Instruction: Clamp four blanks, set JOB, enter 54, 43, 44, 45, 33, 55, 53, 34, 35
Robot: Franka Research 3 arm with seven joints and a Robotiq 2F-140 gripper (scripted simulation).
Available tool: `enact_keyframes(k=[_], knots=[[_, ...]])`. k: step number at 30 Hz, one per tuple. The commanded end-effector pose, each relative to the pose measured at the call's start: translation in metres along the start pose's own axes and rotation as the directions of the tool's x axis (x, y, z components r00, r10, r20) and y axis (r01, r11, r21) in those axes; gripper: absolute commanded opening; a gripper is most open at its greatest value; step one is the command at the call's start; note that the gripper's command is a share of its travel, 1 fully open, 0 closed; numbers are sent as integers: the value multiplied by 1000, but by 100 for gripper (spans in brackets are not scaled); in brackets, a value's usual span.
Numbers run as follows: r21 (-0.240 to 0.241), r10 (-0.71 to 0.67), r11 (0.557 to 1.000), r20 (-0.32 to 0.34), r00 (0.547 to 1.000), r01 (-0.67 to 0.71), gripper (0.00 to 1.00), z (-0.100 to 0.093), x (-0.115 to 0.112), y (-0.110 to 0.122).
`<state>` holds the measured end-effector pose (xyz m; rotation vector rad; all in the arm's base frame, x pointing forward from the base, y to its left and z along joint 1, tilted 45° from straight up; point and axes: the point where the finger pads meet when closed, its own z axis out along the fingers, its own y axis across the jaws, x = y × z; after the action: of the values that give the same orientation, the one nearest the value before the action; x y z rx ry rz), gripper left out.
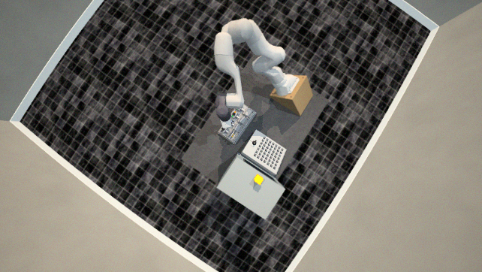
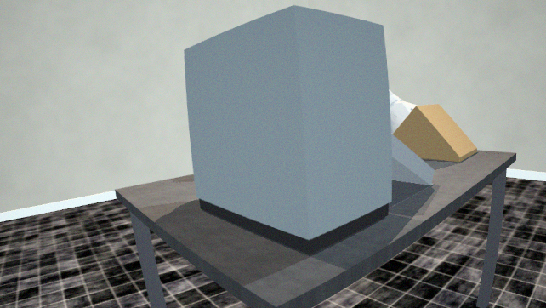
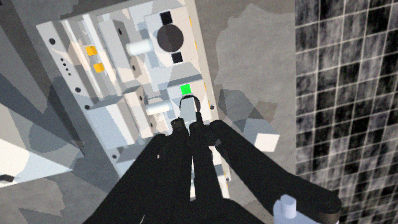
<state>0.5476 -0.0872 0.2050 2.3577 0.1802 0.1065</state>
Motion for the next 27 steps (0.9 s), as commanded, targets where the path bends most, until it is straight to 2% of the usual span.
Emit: enact_keyframes(k=[1, 16, 21, 27], knots=[[0, 4, 1000, 0, 1000, -4, 0, -4, 0, 0], [0, 4, 1000, 0, 1000, -4, 0, -11, 0, 0], [0, 4, 1000, 0, 1000, -4, 0, -23, 0, 0], [0, 4, 1000, 0, 1000, -4, 0, -48, 0, 0]])
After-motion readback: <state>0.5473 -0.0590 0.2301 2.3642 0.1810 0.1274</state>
